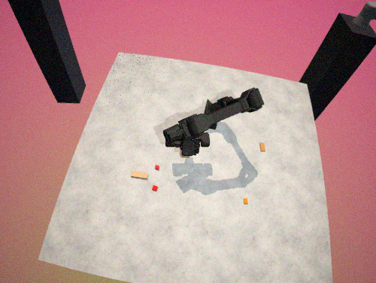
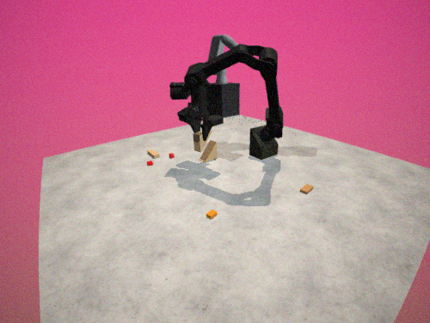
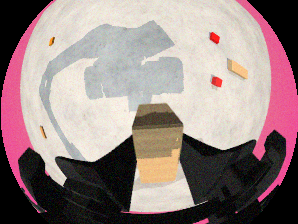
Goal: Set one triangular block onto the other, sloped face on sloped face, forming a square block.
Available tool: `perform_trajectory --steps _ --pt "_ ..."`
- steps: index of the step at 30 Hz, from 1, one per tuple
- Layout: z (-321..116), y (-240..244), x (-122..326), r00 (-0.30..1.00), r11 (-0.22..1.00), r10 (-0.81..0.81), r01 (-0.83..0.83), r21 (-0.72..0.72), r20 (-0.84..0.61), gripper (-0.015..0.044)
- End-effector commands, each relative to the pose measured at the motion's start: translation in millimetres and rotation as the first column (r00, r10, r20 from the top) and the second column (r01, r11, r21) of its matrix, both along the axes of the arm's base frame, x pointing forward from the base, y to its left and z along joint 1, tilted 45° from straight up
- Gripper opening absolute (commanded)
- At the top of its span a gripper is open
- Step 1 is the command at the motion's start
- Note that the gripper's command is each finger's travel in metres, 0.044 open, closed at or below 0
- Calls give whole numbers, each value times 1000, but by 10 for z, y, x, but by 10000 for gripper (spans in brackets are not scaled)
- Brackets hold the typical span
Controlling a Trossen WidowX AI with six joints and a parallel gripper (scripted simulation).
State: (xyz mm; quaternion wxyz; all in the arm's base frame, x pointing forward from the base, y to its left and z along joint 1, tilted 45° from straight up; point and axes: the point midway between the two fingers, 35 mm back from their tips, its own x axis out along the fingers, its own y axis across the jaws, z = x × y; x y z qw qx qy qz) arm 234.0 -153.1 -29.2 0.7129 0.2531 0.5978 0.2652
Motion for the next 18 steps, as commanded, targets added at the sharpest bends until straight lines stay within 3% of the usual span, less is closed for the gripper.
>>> perform_trajectory --steps 1,18 --pt "-43 48 -12 1000 1000 -7 7 -6 7 0" --pt "-234 192 -87 1000 1000 -10 10 -7 17 0"
